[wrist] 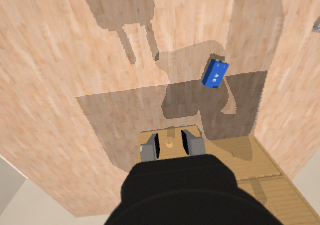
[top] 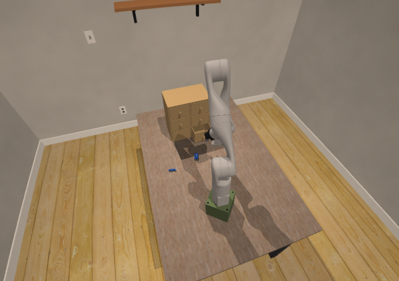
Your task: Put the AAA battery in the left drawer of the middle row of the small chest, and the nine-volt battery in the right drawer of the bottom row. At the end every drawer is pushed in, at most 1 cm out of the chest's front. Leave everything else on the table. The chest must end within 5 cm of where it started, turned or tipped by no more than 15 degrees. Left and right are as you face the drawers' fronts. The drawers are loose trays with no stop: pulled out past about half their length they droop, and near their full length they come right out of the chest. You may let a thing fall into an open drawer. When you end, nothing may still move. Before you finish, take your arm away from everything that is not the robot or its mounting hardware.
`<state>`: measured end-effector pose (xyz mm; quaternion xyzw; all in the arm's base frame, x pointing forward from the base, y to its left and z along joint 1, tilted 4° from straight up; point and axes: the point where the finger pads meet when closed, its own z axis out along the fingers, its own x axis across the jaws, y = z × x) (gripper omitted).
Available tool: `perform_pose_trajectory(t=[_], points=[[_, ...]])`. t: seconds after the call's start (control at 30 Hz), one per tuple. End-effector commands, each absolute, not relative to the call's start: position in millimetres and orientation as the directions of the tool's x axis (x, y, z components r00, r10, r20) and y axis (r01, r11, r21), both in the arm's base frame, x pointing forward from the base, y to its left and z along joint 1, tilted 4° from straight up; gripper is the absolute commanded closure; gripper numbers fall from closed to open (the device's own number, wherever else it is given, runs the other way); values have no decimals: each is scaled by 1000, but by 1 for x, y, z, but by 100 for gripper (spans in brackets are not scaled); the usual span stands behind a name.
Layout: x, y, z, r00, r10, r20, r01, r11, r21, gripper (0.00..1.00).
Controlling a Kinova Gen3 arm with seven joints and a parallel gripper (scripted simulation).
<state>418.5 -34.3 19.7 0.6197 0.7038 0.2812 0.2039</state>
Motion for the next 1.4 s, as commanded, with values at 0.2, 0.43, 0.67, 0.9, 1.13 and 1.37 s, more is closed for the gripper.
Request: perform_pose_trajectory(t=[0.2, 0.43, 0.67, 0.9, 1.13, 1.37], points=[[419, -35, 31, -151, 987, 57, 774, 82, 628, 33], [417, -36, 34, -151, 987, 57, 791, 86, 605, 33], [412, -36, 40, -150, 987, 56, 817, 92, 569, 33], [408, -37, 46, -149, 987, 56, 844, 97, 528, 33], [404, -38, 51, -148, 987, 56, 862, 101, 496, 33], [399, -39, 58, -147, 988, 55, 888, 107, 448, 33]])
